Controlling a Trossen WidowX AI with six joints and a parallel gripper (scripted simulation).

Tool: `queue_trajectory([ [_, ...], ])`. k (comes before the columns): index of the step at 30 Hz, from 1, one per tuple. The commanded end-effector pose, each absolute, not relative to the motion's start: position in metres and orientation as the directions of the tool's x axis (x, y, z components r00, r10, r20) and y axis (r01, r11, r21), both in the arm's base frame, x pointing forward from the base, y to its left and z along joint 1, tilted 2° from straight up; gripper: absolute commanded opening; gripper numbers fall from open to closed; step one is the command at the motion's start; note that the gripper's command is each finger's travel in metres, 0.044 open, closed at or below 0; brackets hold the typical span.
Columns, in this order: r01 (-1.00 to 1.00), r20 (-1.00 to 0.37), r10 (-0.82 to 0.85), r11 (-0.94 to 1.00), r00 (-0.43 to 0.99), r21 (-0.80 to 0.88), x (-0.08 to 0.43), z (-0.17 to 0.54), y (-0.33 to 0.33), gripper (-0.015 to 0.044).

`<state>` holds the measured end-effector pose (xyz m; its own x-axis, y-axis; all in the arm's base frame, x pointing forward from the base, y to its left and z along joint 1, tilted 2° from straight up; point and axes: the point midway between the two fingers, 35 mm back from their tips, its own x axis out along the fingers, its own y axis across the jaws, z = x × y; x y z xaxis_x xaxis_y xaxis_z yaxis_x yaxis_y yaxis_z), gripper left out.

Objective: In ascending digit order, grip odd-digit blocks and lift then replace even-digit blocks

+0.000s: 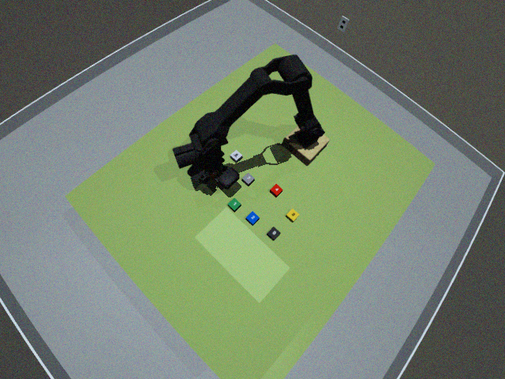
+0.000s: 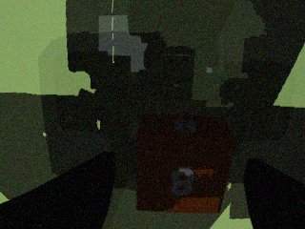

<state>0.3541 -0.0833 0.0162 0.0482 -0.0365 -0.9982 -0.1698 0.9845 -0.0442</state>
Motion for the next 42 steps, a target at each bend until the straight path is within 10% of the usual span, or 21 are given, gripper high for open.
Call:
queue_trajectory([
  [1,-0.174,-0.998,-0.035,0.984,0.043,-0.042,0.353,0.015,-0.083,0.0356],
  [16,-0.174,-0.998,-0.035,0.984,0.044,-0.042,0.352,0.051,-0.079,0.04],
  [42,-0.175,-1.0,-0.003,0.985,0.029,-0.008,0.202,0.119,0.244,0.04],
])
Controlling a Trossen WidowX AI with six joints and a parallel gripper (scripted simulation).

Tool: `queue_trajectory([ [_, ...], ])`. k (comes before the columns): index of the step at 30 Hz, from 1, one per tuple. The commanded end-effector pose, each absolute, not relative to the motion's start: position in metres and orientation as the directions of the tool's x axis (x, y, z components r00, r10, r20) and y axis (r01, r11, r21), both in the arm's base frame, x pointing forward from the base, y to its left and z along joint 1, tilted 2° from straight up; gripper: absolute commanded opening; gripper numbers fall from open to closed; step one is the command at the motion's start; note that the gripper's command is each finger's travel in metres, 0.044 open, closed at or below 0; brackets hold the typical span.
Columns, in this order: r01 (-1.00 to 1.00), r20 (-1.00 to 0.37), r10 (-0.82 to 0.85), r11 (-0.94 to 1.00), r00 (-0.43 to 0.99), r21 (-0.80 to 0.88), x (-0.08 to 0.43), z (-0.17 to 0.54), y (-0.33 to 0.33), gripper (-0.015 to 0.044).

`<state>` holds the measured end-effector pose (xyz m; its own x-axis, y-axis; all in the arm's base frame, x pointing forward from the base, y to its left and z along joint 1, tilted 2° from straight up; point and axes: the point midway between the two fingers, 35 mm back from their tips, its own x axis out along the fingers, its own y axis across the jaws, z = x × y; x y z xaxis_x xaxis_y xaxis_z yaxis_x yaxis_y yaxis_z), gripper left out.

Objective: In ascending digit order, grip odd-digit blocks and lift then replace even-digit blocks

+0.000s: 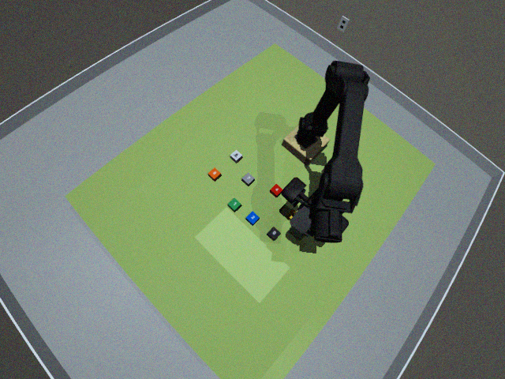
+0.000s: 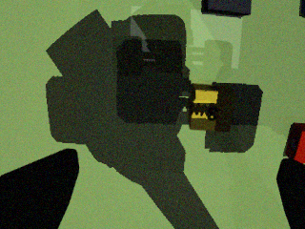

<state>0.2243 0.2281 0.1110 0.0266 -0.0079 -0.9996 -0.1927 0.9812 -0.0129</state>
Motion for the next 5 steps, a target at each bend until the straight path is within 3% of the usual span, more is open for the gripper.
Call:
queue_trajectory([
  [1,-0.175,-1.0,-0.003,0.985,0.029,-0.008,0.2016,0.1193,0.2438,0.04],
  [5,-0.175,-1.0,-0.003,0.985,0.029,-0.008,0.2016,0.1193,0.2438,0.04],
])
